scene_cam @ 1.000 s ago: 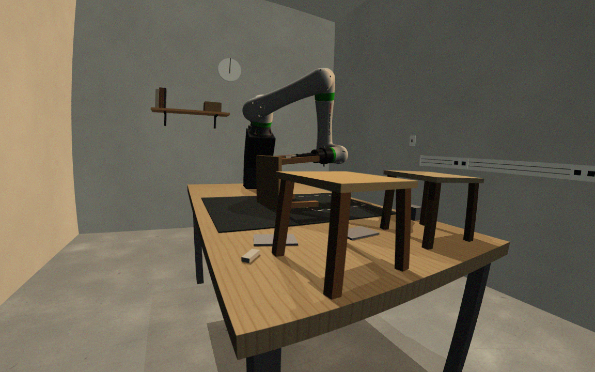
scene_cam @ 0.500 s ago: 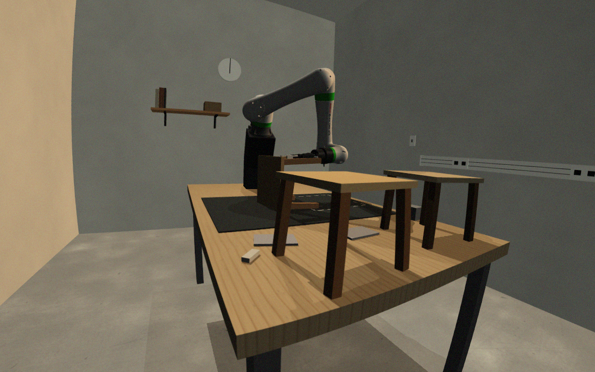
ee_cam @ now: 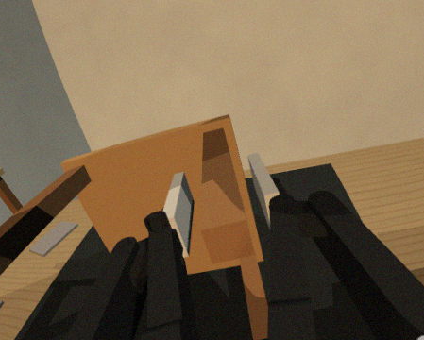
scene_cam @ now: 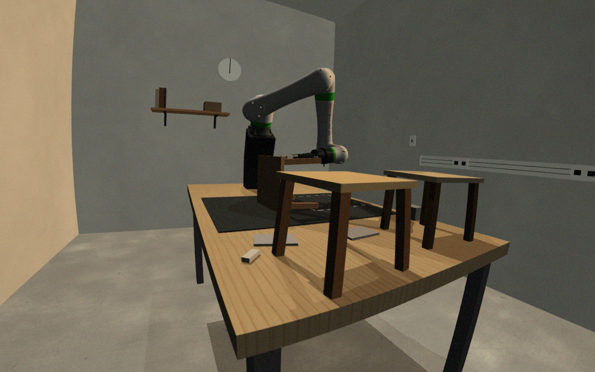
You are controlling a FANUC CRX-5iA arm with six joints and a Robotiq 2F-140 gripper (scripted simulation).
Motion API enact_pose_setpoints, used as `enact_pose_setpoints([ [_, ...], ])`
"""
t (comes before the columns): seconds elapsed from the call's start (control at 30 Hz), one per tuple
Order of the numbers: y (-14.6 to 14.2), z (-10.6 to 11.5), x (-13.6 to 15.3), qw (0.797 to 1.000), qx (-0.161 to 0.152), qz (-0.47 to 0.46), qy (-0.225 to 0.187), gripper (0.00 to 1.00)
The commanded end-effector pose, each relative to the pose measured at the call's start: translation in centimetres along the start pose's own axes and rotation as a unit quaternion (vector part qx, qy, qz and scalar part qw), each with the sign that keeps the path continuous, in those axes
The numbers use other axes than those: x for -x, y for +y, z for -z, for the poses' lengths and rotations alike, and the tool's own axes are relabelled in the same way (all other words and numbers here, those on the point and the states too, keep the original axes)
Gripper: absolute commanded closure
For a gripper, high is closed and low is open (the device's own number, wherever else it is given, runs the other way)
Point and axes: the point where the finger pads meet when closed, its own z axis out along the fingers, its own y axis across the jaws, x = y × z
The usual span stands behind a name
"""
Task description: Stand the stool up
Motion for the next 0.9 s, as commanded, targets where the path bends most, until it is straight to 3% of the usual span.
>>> enact_pose_setpoints([
  [0.0,0.0,0.0,0.0,1.0,0.0,0.0,0.0,0.61],
  [0.47,0.0,1.2,0.0,1.0,0.0,0.0,0.0,0.61],
  [0.87,0.0,7.4,0.0,1.0,0.0,0.0,0.0,0.61],
])
